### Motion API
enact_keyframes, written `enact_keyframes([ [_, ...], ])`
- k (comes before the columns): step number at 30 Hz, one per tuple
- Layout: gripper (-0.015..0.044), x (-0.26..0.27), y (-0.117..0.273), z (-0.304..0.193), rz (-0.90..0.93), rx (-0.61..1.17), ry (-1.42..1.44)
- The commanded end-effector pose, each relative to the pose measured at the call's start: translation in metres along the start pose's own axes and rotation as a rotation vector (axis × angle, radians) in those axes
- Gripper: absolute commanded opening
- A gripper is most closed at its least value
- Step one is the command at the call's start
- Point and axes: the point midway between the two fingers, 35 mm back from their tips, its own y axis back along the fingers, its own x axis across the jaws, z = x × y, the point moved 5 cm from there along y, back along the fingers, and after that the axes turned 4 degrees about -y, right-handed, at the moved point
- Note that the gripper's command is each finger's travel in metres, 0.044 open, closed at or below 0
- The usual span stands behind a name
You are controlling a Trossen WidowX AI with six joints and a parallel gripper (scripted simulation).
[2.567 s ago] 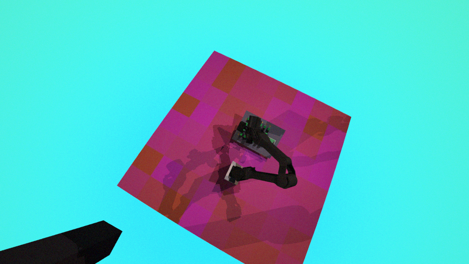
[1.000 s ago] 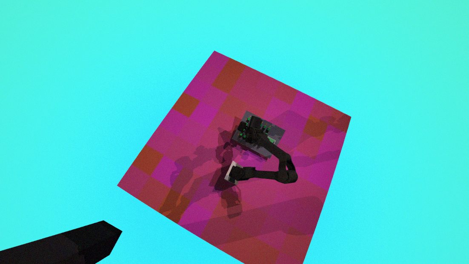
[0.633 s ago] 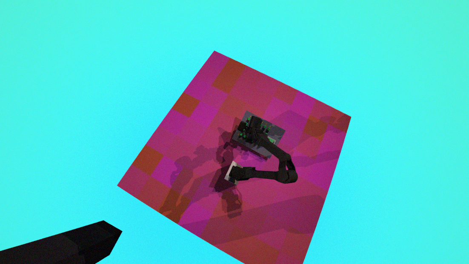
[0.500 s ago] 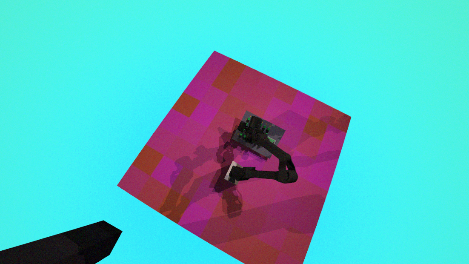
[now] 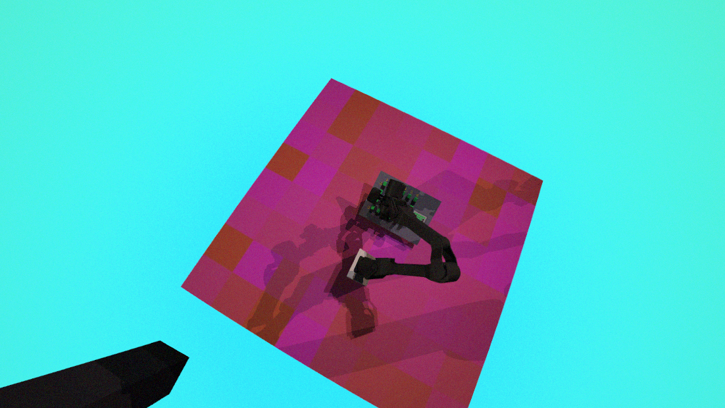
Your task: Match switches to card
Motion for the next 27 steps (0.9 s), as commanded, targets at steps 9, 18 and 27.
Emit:
enact_keyframes([
  [9,0.0,0.0,-0.002,-0.001,0.003,0.002,0.005],
  [18,0.0,0.0,-0.003,-0.001,0.003,0.002,0.005],
  [27,0.0,0.002,0.054,0.003,0.006,0.029,0.004],
])
